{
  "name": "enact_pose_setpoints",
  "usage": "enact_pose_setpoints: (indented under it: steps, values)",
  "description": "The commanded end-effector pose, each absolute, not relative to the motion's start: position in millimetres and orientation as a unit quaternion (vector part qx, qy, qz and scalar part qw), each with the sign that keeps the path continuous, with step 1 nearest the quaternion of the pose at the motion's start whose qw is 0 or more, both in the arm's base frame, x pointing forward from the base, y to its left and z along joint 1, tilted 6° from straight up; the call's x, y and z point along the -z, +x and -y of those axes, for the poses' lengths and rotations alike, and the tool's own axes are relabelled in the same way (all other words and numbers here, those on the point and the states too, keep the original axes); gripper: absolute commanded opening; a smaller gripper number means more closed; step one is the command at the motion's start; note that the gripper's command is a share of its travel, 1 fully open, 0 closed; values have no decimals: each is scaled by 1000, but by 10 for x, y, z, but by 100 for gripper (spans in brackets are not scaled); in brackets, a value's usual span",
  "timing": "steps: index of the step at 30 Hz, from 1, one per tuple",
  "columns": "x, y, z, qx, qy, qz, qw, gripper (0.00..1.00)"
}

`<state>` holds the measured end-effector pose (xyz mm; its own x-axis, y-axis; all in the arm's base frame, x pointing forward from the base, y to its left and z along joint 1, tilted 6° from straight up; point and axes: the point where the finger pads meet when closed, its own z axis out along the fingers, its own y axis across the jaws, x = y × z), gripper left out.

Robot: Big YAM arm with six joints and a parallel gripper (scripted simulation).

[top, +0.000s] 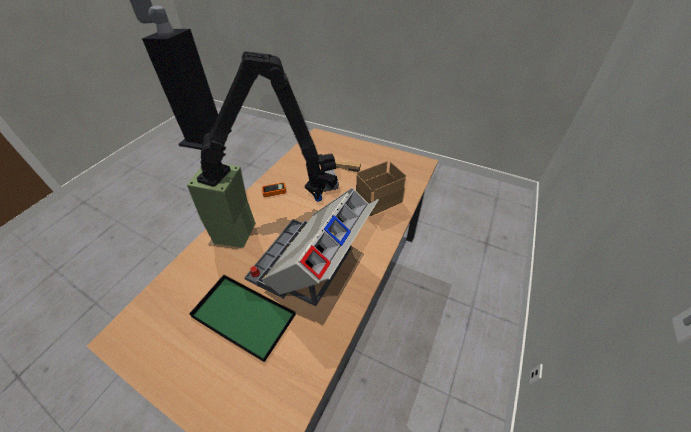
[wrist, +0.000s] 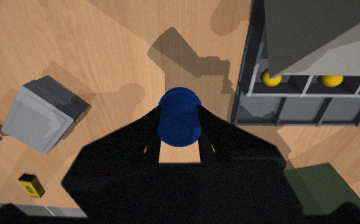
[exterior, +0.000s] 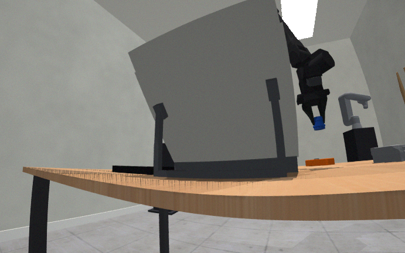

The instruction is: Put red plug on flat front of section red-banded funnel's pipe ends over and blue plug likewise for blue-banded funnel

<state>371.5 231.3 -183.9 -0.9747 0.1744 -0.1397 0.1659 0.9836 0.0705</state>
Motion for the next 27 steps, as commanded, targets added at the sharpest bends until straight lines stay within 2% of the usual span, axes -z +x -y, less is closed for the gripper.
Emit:
enact_pose_setpoints:
  steps: [1,27]
  values:
    - [1869,3691,-2359,-31,83,-993,76,0]
    - [1912,3656,-2361,-34,86,-993,80,0]
